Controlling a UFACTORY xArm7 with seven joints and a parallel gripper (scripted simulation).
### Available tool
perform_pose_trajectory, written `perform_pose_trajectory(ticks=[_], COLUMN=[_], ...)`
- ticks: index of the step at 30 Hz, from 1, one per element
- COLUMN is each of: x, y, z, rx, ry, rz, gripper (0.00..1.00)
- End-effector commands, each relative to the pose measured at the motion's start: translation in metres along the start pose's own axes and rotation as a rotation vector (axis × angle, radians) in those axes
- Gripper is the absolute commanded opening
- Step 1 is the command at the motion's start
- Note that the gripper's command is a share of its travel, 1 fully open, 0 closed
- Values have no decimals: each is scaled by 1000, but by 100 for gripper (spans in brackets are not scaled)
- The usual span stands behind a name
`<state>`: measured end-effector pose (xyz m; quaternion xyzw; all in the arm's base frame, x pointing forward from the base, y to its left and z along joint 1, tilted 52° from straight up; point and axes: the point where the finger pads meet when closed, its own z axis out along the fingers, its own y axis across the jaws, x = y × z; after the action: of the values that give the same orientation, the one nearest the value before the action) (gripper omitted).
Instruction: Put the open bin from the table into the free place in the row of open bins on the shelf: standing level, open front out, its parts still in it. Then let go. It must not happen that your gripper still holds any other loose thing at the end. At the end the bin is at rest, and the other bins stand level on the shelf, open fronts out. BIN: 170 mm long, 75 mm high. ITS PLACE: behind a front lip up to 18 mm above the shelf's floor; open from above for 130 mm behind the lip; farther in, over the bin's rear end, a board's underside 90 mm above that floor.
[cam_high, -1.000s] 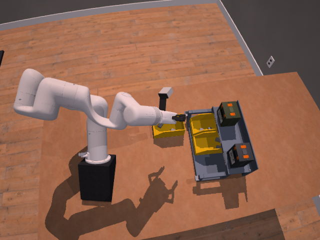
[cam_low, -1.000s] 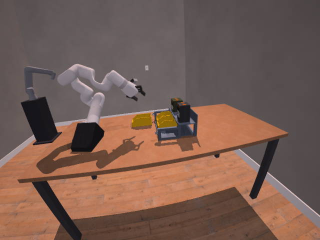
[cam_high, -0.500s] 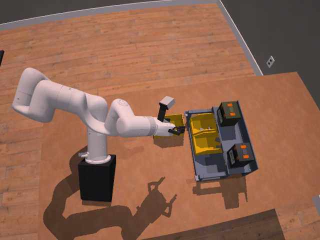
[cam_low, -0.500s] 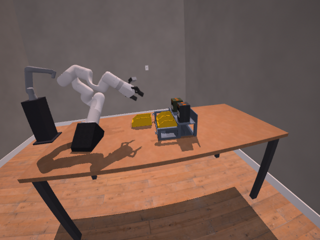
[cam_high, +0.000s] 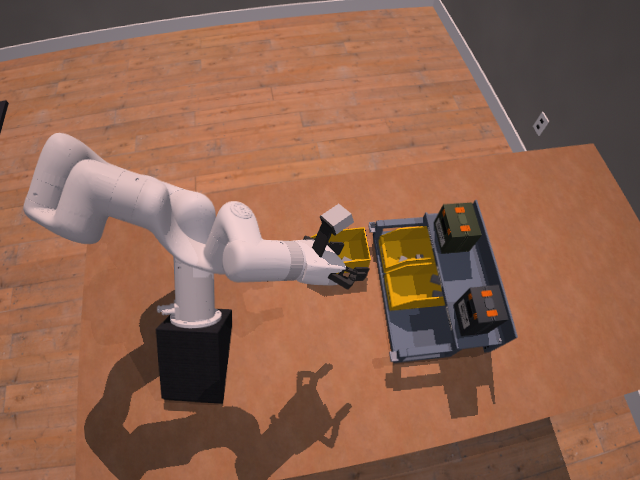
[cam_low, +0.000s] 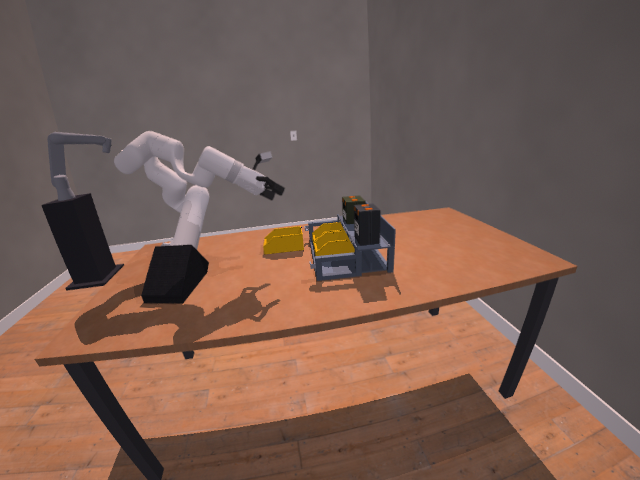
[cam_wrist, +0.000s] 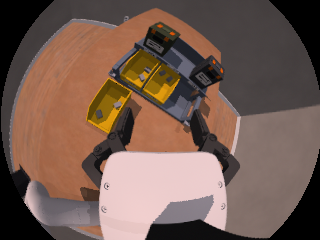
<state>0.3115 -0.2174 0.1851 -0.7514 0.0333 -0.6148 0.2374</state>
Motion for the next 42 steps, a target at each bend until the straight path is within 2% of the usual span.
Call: perform_pose_trajectory(ticks=[1, 2, 7, 19, 24, 42], x=[1, 1, 5, 5, 7, 8], y=[2, 2, -6, -6, -10, -12], z=[-1, -1, 3, 3, 5, 6], rx=[-9, -9, -115, -115, -219, -219], ry=[1, 1, 21, 21, 41, 41], rz=[9, 9, 238, 238, 460, 460], gripper=[100, 100, 100, 100, 100, 100])
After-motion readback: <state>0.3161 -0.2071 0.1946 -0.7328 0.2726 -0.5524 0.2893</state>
